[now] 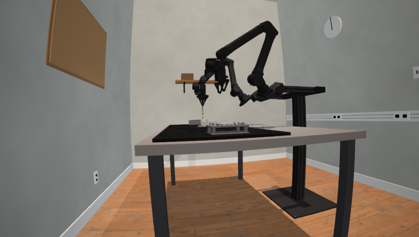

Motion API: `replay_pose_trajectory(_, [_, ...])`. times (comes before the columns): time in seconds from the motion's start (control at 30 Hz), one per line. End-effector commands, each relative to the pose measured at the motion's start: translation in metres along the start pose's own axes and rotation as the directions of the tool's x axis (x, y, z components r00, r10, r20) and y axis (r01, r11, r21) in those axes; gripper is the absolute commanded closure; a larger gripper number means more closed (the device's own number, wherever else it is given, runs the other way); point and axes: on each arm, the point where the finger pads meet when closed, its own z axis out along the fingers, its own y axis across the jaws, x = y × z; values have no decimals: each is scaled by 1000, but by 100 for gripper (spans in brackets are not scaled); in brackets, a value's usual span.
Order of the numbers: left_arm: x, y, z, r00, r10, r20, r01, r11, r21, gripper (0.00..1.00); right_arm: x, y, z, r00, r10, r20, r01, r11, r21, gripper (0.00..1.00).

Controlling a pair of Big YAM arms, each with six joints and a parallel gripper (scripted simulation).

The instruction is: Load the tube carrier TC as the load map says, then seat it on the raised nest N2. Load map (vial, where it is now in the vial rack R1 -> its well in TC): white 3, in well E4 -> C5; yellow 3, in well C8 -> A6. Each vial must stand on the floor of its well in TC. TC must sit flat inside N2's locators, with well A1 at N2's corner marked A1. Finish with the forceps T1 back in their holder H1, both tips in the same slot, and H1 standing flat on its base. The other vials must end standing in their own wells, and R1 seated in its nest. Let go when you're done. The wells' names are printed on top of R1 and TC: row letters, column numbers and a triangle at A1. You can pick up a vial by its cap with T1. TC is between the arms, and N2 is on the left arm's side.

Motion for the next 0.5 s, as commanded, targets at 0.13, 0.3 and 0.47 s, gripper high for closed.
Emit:
replay_pose_trajectory(0.13, [-12, 2, -8, 1000, 7, 28, -7, 1000, 2, 0, -24, -3, -3, 999, 25, 27, -25, 1000, 18, 91])
replay_pose_trajectory(0.3, [-12, 2, -8, 1000, 7, 28, -7, 1000, 2, 0, -31, -3, -4, 999, 28, 32, -28, 999, 22, 91])
replay_pose_trajectory(0.47, [-12, 2, -8, 1000, 7, 28, -7, 1000, 2, 0, -36, 5, -3, 999, 26, 30, -27, 999, 19, 91])
